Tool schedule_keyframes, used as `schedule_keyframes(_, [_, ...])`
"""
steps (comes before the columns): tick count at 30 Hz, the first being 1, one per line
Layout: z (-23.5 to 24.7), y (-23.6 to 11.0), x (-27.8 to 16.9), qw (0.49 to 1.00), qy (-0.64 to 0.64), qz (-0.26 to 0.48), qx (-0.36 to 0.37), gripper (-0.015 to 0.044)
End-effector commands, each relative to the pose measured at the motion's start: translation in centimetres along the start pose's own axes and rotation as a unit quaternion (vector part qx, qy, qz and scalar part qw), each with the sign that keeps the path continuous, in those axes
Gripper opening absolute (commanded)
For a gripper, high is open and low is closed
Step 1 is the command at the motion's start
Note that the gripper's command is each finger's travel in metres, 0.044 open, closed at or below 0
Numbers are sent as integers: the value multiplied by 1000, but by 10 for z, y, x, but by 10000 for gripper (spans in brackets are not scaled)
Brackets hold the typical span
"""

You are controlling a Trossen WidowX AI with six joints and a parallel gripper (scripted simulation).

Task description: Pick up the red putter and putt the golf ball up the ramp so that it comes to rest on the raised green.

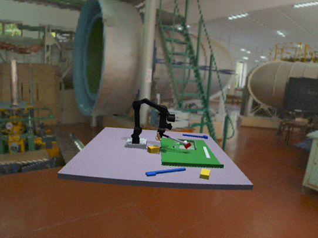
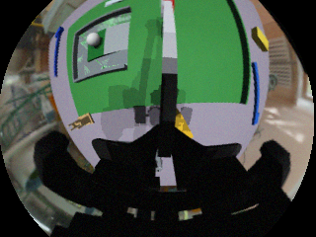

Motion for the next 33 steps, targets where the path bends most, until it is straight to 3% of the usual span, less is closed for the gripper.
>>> schedule_keyframes(1, [0, -17, 0, 1000, 2, -11, 1, 0])
schedule_keyframes(33, [0, -9, 0, 1000, 0, -4, 0, 0])
Point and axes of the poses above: the point midway between the two fingers, 35 mm back from their tips, its own y axis out along the fingers, its own z axis across the jaws, x = y × z, the point moved 2 cm from there along -y, back along the fingers, and after that the axes turned 14 degrees about y, right-handed, at the moved point
